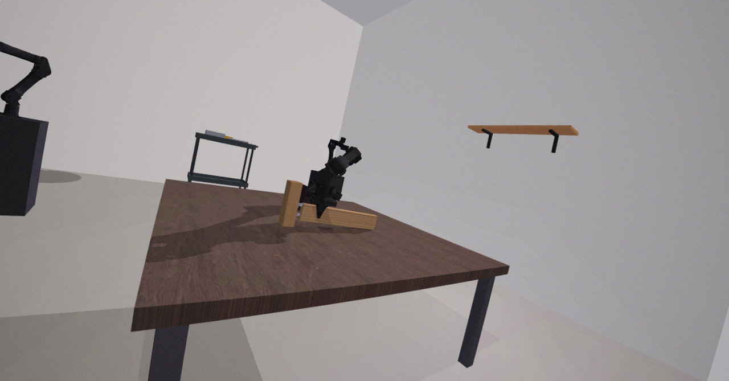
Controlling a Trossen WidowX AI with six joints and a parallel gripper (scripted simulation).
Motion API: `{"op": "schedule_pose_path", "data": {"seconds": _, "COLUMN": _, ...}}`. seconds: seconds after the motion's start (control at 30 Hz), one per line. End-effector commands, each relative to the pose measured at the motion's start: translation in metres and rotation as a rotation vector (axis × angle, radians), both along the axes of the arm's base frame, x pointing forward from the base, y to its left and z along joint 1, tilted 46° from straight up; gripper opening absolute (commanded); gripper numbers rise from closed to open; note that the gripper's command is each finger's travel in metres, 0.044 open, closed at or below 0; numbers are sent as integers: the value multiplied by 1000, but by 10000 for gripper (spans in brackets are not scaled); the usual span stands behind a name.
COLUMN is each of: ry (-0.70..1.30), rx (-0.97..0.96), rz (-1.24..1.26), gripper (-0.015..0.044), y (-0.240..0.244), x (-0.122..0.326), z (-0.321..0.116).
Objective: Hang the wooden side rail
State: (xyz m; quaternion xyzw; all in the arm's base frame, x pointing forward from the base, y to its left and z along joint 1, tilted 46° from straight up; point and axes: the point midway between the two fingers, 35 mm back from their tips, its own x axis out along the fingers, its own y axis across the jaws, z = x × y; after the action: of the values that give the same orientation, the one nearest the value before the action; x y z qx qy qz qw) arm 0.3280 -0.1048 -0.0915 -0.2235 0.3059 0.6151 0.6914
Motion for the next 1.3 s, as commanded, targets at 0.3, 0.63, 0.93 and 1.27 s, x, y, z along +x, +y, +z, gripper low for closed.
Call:
{"op": "schedule_pose_path", "data": {"seconds": 0.3, "ry": -9, "rx": -4, "rz": -4, "gripper": 0, "y": -5, "x": 1, "z": -1}}
{"op": "schedule_pose_path", "data": {"seconds": 0.63, "ry": -9, "rx": -5, "rz": -4, "gripper": 0, "y": -6, "x": 1, "z": -1}}
{"op": "schedule_pose_path", "data": {"seconds": 0.93, "ry": -9, "rx": -5, "rz": -4, "gripper": 0, "y": -6, "x": 0, "z": -1}}
{"op": "schedule_pose_path", "data": {"seconds": 1.27, "ry": -9, "rx": -5, "rz": -4, "gripper": 0, "y": -7, "x": 0, "z": -3}}
